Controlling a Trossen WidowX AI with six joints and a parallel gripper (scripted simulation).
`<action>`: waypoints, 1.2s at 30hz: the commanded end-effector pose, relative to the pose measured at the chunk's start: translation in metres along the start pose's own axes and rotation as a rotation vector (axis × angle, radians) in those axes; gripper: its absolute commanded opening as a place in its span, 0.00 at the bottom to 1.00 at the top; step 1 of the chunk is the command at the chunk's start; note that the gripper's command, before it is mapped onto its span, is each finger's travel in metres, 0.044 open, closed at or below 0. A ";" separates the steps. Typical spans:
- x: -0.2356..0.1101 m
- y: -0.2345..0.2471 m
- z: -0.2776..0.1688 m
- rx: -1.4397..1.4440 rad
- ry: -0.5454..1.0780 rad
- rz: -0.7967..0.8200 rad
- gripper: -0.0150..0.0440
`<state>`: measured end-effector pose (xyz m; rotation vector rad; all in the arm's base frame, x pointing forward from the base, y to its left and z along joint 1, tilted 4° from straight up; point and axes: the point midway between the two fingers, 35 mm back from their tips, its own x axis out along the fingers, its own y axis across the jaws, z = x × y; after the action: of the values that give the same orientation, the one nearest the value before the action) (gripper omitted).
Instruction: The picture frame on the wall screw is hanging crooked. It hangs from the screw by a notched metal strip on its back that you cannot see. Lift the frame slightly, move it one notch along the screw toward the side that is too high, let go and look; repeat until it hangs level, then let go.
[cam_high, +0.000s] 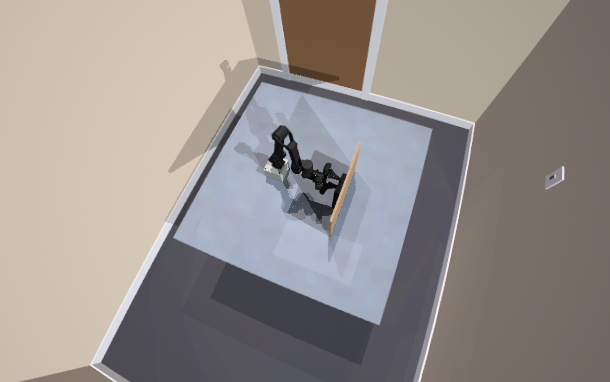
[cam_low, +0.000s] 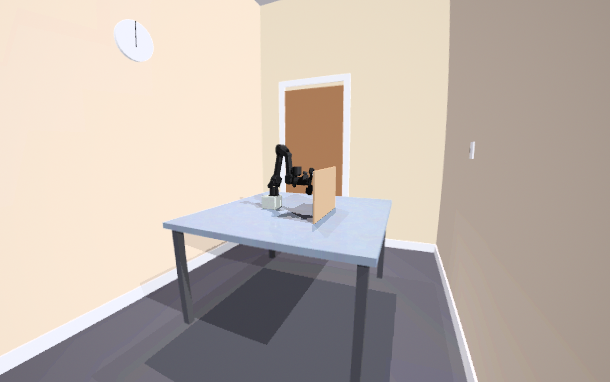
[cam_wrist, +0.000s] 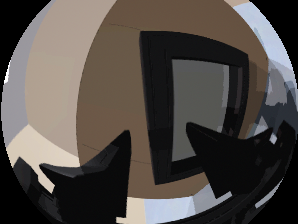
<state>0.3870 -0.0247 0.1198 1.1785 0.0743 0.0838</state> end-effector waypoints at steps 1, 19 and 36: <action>0.000 -0.001 0.000 0.004 -0.003 -0.004 0.69; 0.000 -0.001 0.001 0.004 -0.003 -0.004 0.43; 0.000 -0.001 0.000 0.004 -0.003 -0.004 0.25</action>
<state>0.3872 -0.0248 0.1193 1.1792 0.0751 0.0834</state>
